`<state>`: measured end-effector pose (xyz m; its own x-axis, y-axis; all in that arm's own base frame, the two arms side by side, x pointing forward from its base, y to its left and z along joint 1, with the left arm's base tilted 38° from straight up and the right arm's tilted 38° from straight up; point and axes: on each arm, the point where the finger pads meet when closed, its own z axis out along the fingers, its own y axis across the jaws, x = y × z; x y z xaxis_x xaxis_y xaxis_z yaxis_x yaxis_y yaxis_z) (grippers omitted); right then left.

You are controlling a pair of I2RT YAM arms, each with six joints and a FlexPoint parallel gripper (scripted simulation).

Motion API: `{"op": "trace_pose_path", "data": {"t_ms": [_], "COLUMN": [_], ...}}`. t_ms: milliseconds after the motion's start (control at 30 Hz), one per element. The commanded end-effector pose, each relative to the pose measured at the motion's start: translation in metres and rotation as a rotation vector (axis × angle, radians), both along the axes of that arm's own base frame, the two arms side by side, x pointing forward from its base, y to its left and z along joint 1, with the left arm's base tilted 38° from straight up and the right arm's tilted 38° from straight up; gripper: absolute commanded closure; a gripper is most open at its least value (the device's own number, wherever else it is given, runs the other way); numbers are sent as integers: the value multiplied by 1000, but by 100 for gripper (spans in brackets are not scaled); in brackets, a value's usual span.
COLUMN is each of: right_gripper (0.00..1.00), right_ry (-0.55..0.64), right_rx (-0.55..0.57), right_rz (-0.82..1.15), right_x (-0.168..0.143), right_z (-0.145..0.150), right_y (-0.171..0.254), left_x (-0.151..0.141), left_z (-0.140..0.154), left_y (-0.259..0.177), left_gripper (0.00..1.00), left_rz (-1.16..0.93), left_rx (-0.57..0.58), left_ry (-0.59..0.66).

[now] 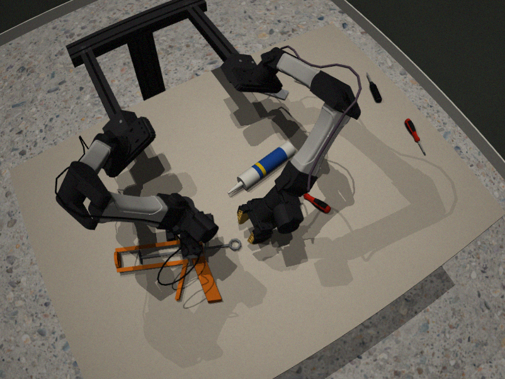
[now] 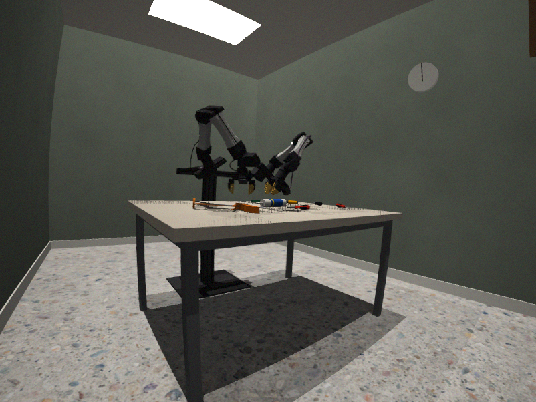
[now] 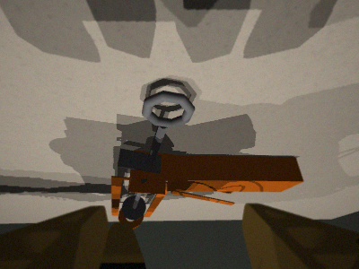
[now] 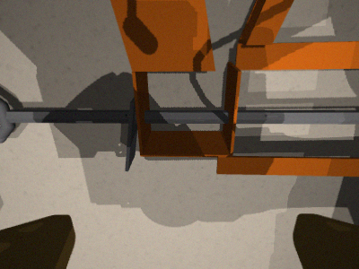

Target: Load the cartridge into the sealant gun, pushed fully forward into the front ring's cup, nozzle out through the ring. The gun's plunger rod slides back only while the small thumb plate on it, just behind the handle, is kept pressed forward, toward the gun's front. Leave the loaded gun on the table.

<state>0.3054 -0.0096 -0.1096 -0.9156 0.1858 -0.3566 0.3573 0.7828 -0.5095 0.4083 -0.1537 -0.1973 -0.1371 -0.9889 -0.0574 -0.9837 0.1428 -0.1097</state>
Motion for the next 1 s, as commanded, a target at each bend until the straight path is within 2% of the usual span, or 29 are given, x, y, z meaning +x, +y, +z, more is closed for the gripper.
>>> {"op": "trace_pose_path", "data": {"t_ms": [0,200,433,867,967], "right_gripper": [9,9,9,9,9], "right_ry": [-27,-33,8,-18,-4], "right_rx": [5,16,11,10,6], "right_rz": [0,14,-2,8,19], "right_x": [7,9,2,6,5], "right_z": [8,10,-21,-4,-10], "right_y": [4,10,-15,-4,0], "left_x": [18,20,21,20,20], "left_z": [18,17,18,18,18], "left_y": [5,7,-3,-3,-3], "left_gripper": [38,38,38,38,38], "left_rz": [-2,1,-17,-16,-16], "left_rx": [-8,-12,-18,-17,-17], "left_ry": [-61,-64,-71,-68,-68]}}
